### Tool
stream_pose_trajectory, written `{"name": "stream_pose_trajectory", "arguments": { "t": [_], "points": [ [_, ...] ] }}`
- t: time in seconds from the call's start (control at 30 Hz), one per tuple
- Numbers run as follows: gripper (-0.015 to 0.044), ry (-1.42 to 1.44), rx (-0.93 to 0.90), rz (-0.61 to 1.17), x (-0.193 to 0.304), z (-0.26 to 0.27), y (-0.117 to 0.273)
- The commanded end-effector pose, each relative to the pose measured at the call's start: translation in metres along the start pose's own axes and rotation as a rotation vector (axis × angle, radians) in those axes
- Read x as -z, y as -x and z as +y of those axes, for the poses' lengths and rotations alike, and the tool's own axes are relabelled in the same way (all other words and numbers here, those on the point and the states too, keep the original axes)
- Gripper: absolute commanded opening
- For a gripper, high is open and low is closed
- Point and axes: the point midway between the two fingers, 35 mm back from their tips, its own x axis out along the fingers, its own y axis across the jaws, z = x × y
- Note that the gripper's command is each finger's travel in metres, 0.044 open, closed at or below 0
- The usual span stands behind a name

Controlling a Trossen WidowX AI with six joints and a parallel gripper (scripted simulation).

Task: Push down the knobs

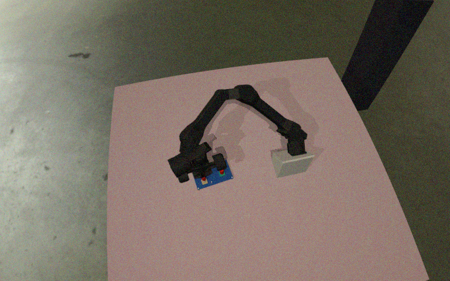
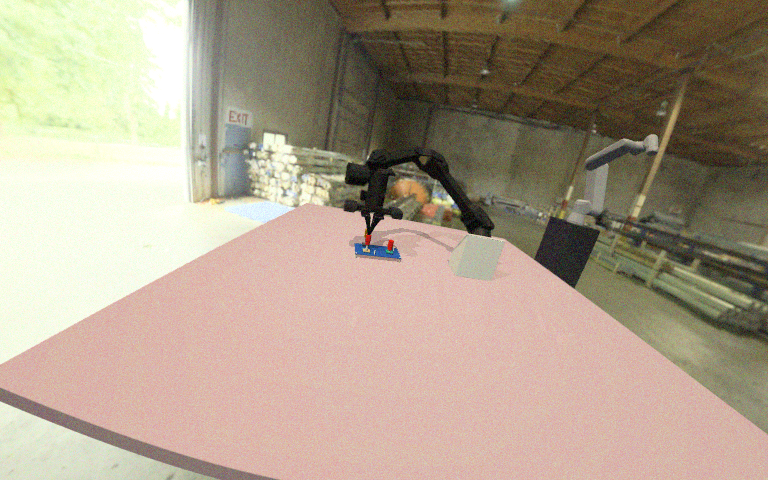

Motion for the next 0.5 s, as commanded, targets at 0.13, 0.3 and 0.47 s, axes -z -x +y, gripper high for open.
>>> {"name": "stream_pose_trajectory", "arguments": {
  "t": [0.13, 0.3, 0.47],
  "points": [
    [0.0, -0.008, 0.01, -0.002, -0.0023, 0.0, -0.0123],
    [0.0, -0.008, 0.01, -0.002, -0.0023, 0.0, -0.0123],
    [0.0, -0.008, 0.01, -0.002, -0.0023, -0.0001, -0.0136]
  ]
}}
